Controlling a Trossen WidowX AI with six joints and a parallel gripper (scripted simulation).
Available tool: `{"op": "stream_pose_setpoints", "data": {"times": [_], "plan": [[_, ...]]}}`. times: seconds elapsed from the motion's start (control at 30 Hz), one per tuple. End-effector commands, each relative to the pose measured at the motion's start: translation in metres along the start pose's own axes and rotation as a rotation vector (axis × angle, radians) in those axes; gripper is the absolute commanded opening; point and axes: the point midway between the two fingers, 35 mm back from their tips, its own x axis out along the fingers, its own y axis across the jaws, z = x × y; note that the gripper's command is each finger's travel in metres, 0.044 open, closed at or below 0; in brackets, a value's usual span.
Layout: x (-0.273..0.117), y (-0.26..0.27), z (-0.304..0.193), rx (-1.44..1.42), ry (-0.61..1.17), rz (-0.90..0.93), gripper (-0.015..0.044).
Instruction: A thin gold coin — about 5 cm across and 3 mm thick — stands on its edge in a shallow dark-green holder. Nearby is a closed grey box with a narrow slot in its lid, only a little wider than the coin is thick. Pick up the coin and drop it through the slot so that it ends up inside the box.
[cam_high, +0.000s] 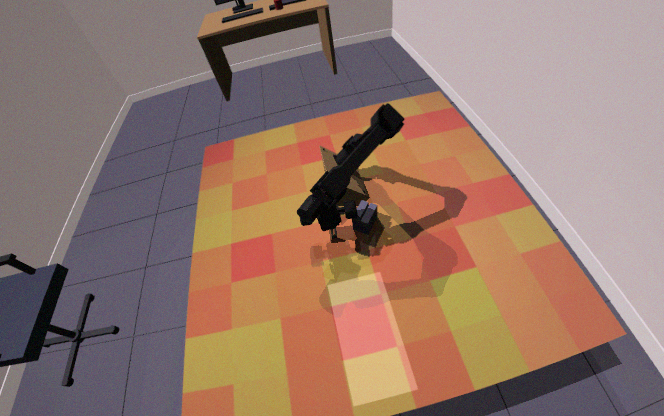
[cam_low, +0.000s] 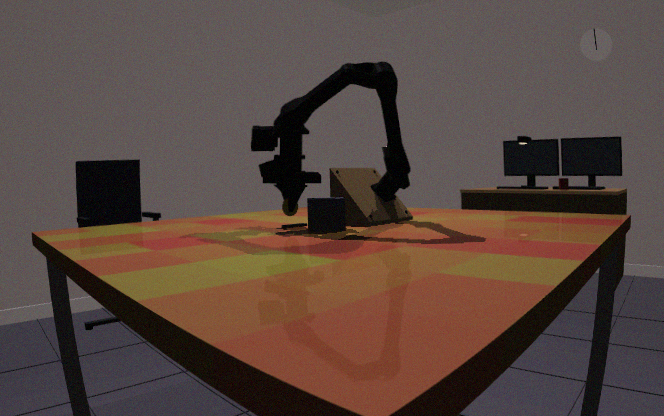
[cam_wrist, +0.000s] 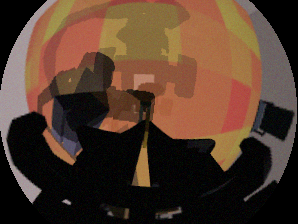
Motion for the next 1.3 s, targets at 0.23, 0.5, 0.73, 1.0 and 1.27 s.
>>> {"op": "stream_pose_setpoints", "data": {"times": [0.23, 0.5, 0.73, 1.0, 1.27], "plan": [[-0.027, -0.001, 0.0, -0.005, 0.015, -0.003, 0.0], [-0.047, 0.0, -0.002, -0.007, 0.028, 0.001, 0.0], [-0.065, 0.001, -0.005, -0.009, 0.039, 0.006, 0.0], [-0.067, -0.001, -0.005, 0.139, 0.04, 0.004, 0.0], [-0.067, -0.004, -0.003, 0.406, 0.04, -0.002, 0.0]]}}
